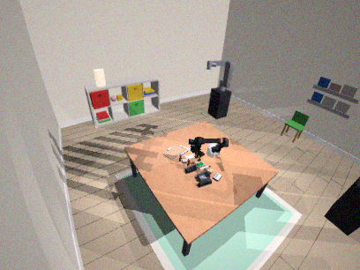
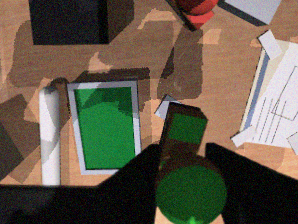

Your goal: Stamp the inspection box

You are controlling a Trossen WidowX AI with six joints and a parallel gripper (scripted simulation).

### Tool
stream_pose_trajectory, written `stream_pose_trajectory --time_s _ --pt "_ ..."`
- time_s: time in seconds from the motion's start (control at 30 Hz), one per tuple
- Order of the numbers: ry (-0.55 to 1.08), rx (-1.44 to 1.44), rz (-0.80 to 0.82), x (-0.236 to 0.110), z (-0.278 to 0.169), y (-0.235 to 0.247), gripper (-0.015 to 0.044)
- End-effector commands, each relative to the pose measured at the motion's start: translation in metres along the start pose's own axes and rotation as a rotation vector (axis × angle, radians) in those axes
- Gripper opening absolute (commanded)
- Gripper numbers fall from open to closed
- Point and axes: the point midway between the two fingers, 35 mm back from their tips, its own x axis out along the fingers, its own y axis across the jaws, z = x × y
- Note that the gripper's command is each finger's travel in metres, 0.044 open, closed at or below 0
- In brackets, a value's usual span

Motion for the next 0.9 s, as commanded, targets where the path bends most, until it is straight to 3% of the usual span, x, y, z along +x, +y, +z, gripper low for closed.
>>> stream_pose_trajectory --time_s 0.0,0.6,0.87 --pt "0.001 0.019 -0.004 0.0 0.004 -0.02 0.0" --pt "0.004 0.124 0.001 0.006 0.006 -0.118 0.0" --pt "0.004 0.128 0.001 0.008 0.005 -0.122 0.0"
